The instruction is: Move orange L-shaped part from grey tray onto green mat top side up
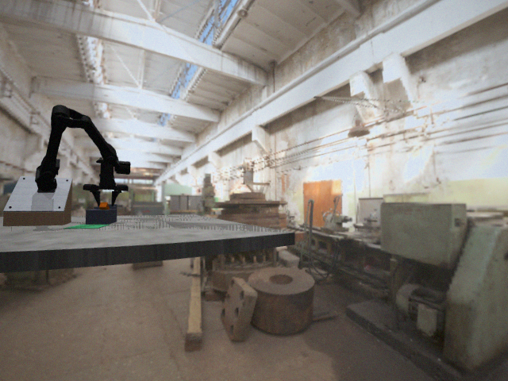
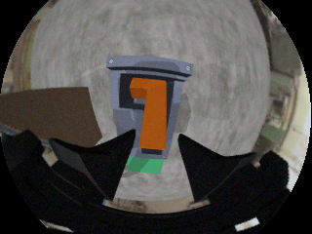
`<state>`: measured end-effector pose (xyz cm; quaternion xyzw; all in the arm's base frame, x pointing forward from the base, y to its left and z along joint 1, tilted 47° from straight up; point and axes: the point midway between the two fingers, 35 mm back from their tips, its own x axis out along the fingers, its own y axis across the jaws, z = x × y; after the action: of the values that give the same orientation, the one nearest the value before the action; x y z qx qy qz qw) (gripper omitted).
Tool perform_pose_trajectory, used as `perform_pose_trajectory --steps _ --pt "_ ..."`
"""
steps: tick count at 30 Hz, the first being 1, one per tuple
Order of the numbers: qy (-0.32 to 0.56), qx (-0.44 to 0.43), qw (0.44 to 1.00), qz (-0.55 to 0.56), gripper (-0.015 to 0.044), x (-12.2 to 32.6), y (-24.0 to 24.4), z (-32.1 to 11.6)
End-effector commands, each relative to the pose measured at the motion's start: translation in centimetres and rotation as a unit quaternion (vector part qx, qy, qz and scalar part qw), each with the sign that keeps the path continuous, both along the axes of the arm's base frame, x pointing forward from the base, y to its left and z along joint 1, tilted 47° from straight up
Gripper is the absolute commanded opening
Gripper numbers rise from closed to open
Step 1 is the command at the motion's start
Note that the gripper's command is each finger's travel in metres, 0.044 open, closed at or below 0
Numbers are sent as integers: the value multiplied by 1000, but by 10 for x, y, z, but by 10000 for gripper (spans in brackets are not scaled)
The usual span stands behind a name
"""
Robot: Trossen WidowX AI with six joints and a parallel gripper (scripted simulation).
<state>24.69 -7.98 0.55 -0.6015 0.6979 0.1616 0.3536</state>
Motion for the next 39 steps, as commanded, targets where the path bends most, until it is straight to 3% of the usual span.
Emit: perform_pose_trajectory --steps 1,8,11,26,30,39 --pt "6 -3 1000 2 280 -3 -5 -5" --pt "7 -4 1000 1 280 -4 -11 -10" --pt "1 -1 1000 -1 201 -2 -9 -7" --pt "1 -1 1000 -1 101 -2 -9 -7" --pt "1 -1 1000 -1 0 -2 -9 -7" --pt "2 -2 1000 0 0 -2 -5 -4"
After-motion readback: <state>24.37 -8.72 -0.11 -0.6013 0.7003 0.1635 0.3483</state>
